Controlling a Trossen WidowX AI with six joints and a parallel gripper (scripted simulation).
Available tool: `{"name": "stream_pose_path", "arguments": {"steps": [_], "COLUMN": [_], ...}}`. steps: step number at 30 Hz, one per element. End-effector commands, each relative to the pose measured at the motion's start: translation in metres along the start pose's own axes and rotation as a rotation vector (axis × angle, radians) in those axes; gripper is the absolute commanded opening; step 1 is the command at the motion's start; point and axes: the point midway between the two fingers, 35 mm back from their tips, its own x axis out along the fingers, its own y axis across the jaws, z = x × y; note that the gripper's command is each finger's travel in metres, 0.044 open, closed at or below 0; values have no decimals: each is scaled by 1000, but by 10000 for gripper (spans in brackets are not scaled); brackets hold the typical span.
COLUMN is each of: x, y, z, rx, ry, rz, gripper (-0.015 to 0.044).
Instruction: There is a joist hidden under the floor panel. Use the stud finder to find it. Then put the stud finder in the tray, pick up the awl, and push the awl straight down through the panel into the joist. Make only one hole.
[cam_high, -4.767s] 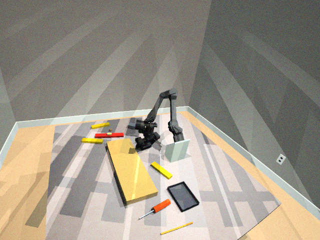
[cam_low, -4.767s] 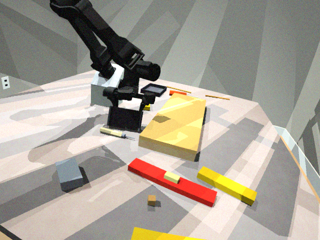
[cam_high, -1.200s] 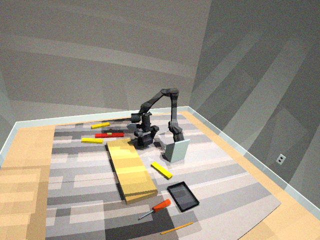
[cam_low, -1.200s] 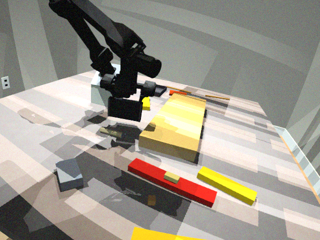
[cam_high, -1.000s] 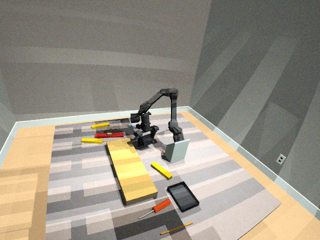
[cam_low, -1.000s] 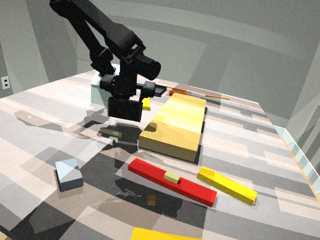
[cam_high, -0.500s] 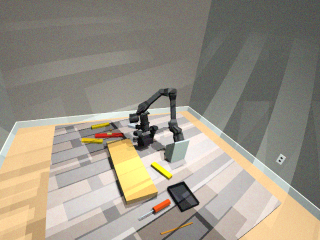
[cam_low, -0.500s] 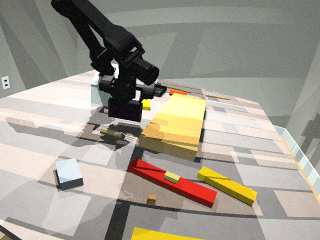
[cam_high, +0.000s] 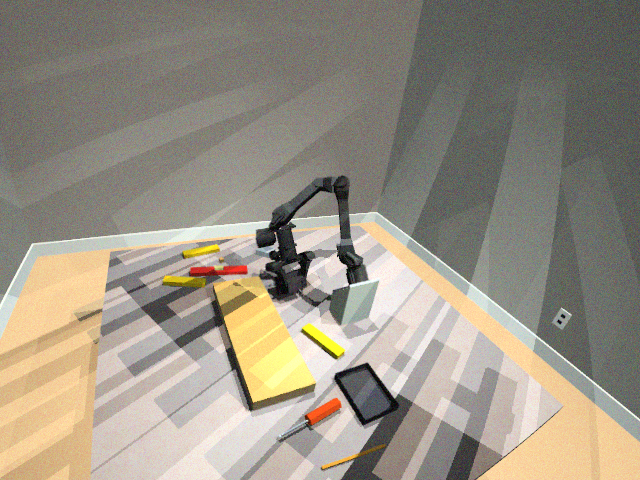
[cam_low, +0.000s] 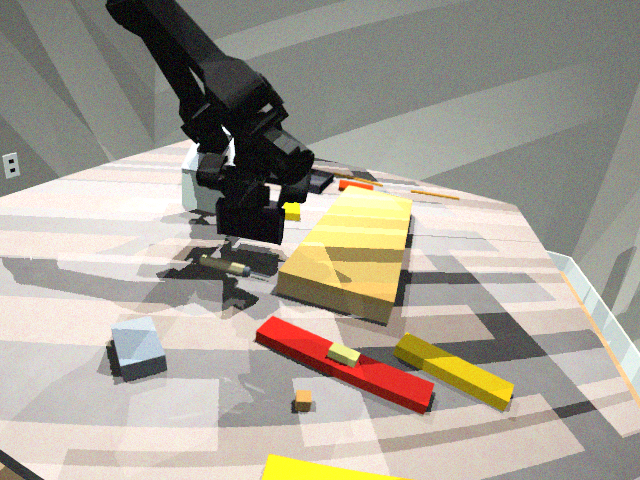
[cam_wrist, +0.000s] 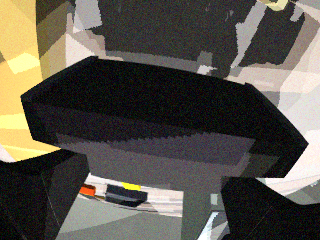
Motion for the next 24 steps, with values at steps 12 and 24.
{"name": "stream_pose_path", "arguments": {"steps": [12,24], "x": [-2,-2], "y": [2,2], "z": [3,6], "rx": [-6,-8], "ry": [96,194], "rz": [5,6], "gripper": [0,0]}}
